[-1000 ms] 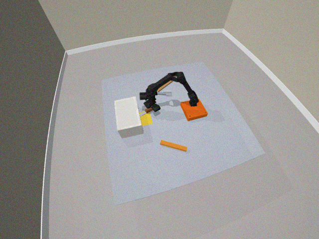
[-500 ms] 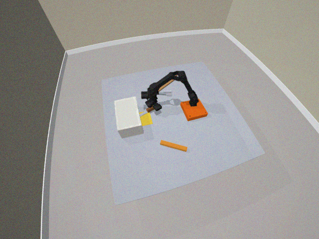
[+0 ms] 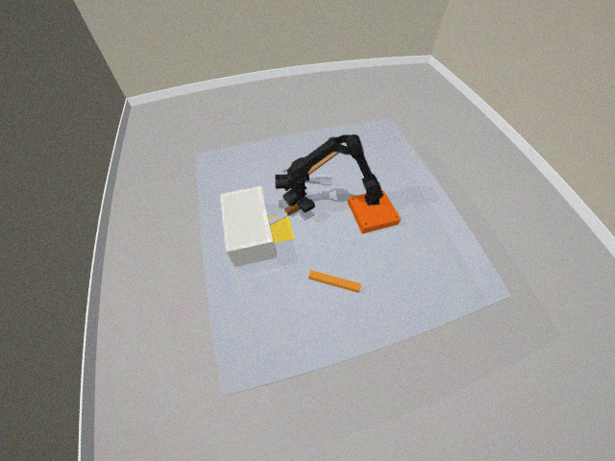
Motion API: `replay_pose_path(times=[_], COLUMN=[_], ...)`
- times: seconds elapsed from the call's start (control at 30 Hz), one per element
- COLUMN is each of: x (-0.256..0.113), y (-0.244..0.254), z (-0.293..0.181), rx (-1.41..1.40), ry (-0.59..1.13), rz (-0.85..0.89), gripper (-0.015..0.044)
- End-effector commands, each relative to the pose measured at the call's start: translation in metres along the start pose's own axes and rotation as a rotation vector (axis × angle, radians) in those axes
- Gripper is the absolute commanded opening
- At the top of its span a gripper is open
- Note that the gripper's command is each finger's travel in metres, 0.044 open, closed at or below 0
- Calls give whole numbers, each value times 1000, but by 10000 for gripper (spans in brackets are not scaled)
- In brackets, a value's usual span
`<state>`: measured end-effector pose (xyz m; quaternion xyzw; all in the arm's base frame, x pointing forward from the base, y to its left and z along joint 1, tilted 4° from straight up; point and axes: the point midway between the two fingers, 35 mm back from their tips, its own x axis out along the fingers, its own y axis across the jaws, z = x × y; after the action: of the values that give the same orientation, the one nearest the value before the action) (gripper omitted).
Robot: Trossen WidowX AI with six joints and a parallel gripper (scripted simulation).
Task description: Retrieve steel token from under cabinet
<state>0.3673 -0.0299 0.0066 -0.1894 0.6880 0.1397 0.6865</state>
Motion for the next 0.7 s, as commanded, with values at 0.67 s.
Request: replay_pose_path(times=[0.67], x=[1], y=[-1], z=[-31], rx=[-1], ry=[4], rz=[1], gripper=[0])
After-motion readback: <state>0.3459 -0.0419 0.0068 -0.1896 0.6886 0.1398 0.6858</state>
